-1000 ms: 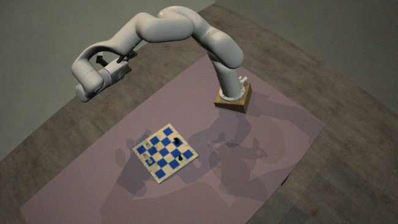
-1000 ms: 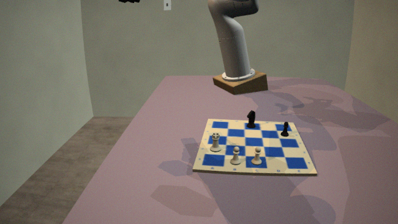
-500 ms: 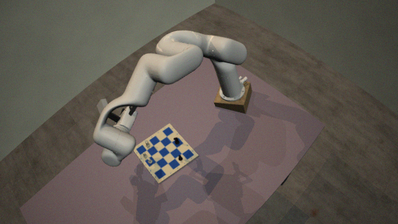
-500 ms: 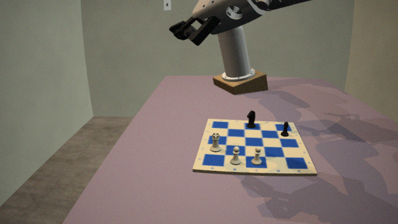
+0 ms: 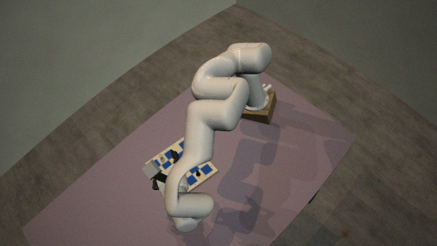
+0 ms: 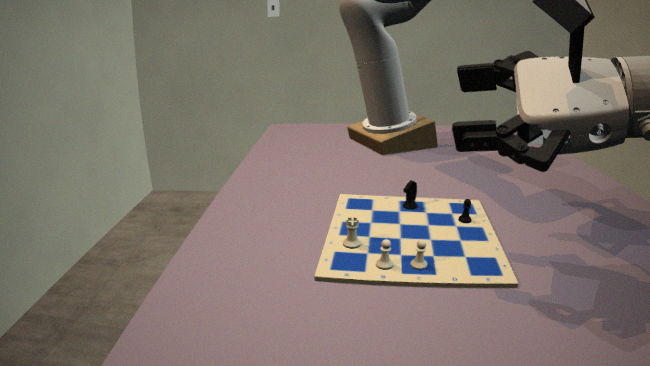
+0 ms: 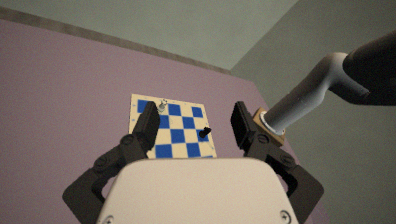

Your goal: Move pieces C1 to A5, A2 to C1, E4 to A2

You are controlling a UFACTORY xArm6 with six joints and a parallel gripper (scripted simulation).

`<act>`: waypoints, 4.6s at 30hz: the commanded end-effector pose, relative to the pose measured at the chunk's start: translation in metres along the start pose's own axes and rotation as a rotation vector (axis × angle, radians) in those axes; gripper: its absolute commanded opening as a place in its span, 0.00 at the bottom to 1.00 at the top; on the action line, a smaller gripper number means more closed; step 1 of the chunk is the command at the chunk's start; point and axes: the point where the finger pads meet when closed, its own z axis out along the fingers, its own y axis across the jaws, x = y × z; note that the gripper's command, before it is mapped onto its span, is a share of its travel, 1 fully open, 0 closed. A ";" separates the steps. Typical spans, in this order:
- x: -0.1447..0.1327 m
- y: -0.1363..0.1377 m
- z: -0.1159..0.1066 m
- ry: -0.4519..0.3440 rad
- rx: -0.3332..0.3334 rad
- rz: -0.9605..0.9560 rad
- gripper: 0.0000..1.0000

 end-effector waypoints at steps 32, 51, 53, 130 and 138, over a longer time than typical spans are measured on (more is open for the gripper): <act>-0.168 0.033 -0.136 0.271 0.458 0.301 1.00; -0.168 0.033 -0.136 0.271 0.458 0.301 1.00; -0.168 0.033 -0.136 0.271 0.458 0.301 1.00; -0.061 -0.028 -0.045 -0.699 0.192 0.748 1.00; -0.044 -0.033 -0.017 -1.007 -0.045 1.000 1.00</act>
